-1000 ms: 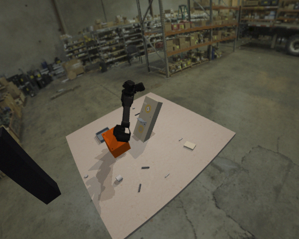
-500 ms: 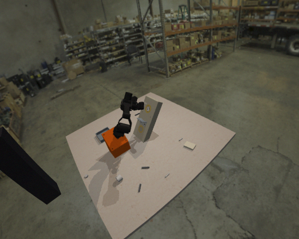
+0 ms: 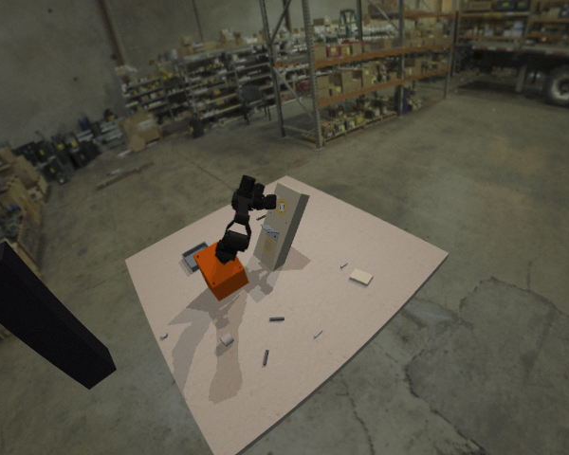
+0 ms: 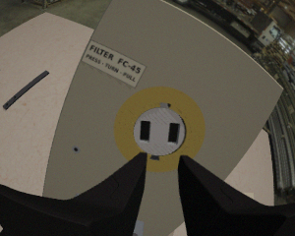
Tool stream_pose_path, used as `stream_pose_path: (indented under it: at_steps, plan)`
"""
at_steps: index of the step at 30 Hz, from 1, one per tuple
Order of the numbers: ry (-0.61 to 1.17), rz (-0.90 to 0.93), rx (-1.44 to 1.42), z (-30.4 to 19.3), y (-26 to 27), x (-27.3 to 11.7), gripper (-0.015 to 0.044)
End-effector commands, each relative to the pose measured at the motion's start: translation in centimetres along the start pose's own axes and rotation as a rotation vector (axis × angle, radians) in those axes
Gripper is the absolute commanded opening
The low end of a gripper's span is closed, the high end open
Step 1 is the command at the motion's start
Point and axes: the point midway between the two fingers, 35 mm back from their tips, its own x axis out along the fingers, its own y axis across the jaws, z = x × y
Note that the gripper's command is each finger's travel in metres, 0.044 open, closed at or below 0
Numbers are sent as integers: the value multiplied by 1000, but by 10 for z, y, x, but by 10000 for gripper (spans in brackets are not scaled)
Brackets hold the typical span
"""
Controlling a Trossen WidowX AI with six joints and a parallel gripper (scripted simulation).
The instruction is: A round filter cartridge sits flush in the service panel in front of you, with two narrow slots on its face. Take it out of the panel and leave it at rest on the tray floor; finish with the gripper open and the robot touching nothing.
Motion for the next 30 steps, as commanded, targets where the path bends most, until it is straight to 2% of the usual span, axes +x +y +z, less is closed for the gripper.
stream_pose_path:
  at_steps: [1,30]
  plan:
    - [2,6,-9,-1,2,6,94]
    - [-3,-4,-10,-3,1,43,94]
